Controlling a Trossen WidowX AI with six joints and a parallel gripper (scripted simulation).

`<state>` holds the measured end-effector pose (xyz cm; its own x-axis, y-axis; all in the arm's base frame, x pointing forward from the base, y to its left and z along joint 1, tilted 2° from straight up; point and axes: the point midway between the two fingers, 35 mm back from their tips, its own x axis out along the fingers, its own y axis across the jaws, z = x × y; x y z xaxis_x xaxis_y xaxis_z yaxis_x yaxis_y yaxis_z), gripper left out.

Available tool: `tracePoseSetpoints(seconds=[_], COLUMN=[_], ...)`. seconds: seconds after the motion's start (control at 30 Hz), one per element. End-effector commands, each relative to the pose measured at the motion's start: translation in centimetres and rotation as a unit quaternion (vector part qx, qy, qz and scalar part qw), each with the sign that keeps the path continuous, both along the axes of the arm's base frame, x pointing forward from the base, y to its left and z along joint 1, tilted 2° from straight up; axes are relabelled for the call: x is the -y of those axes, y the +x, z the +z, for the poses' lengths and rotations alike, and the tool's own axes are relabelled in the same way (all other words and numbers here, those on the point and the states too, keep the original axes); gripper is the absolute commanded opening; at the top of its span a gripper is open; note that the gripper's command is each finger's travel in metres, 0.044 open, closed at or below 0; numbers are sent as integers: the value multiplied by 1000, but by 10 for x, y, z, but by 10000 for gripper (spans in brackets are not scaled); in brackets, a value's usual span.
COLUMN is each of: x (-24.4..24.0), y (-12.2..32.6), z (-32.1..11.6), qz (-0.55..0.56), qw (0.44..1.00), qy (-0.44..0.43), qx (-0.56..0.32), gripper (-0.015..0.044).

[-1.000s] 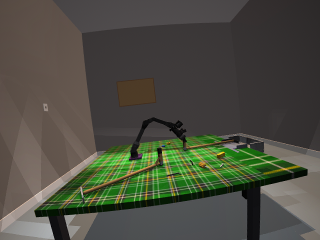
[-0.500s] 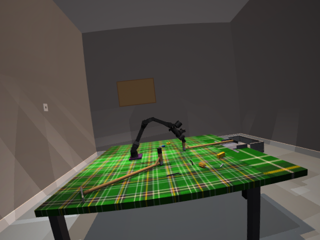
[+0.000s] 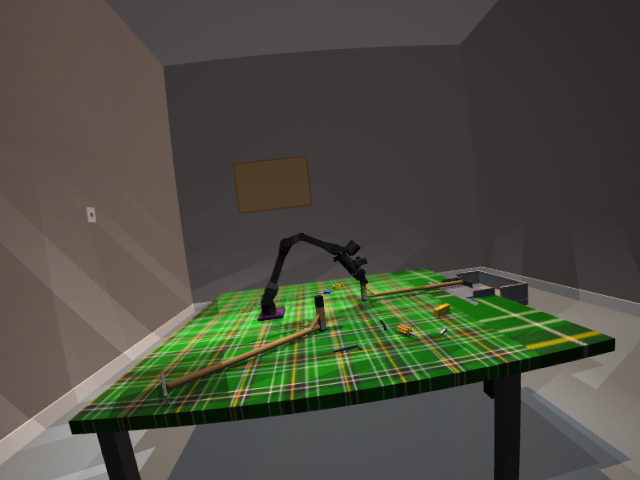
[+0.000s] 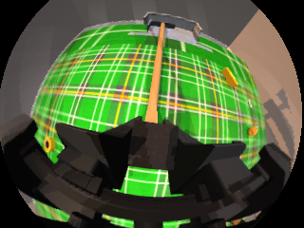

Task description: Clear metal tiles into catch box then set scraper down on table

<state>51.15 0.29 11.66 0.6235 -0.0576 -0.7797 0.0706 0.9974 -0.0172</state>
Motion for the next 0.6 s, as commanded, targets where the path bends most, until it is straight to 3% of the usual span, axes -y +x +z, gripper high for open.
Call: tracePoseSetpoints(seconds=[0.0,0.57], x=[-2,-5], y=[-7,-30], z=[7,11], qz=[0,0], qw=[1000,1000], qy=[0,0], qx=[7,7], gripper=[0,0])
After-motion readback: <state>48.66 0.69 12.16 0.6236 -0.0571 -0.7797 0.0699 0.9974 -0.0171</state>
